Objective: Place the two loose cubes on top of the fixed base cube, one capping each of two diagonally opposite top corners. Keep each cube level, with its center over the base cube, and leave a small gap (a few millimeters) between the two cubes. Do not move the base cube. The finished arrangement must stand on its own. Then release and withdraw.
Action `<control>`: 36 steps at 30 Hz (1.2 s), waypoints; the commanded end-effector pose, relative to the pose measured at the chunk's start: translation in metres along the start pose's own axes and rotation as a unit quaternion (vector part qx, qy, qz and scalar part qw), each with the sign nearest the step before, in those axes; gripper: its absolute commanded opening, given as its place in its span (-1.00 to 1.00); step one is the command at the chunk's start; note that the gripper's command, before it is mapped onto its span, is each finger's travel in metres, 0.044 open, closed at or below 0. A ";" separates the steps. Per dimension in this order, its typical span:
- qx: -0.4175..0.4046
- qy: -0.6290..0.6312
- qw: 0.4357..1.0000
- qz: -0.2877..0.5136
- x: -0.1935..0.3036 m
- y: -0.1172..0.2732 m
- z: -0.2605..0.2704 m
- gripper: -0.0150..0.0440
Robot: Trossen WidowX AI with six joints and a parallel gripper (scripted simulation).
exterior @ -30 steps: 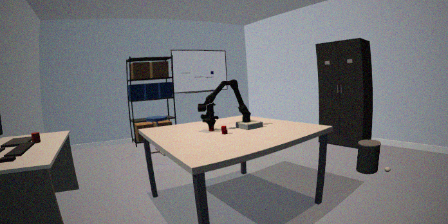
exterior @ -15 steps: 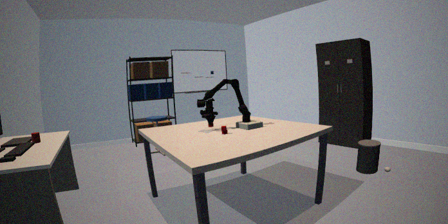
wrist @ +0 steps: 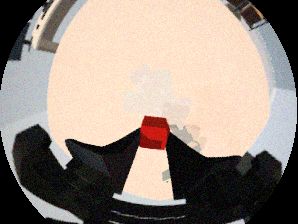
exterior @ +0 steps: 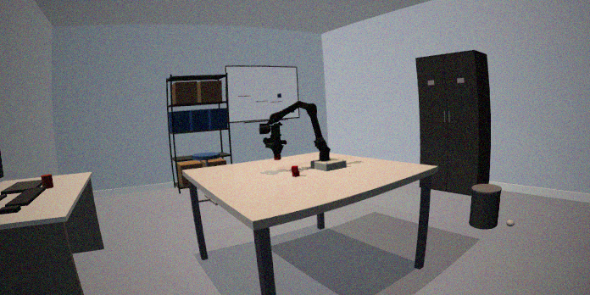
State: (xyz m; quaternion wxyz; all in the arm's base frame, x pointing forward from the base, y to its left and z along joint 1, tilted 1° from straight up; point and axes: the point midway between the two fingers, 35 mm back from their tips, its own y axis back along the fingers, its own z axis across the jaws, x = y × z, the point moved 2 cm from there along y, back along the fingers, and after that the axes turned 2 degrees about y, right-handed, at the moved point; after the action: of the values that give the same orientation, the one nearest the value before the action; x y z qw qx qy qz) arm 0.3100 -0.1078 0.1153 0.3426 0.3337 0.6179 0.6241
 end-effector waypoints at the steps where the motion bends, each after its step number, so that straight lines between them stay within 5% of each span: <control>1: -0.003 -0.002 1.000 -0.004 0.001 0.018 -0.001 -0.14; 8: -0.003 0.009 1.000 -0.004 0.004 0.023 0.000 -0.14; 19: -0.004 0.191 0.982 -0.003 0.032 0.021 0.022 -0.14; 36: -0.005 0.460 0.888 -0.003 0.080 0.017 0.048 -0.14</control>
State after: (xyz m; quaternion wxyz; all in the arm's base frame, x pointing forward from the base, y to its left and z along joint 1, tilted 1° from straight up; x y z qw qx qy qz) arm 0.3089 -0.0259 0.1328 0.0657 0.0501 0.7019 0.7075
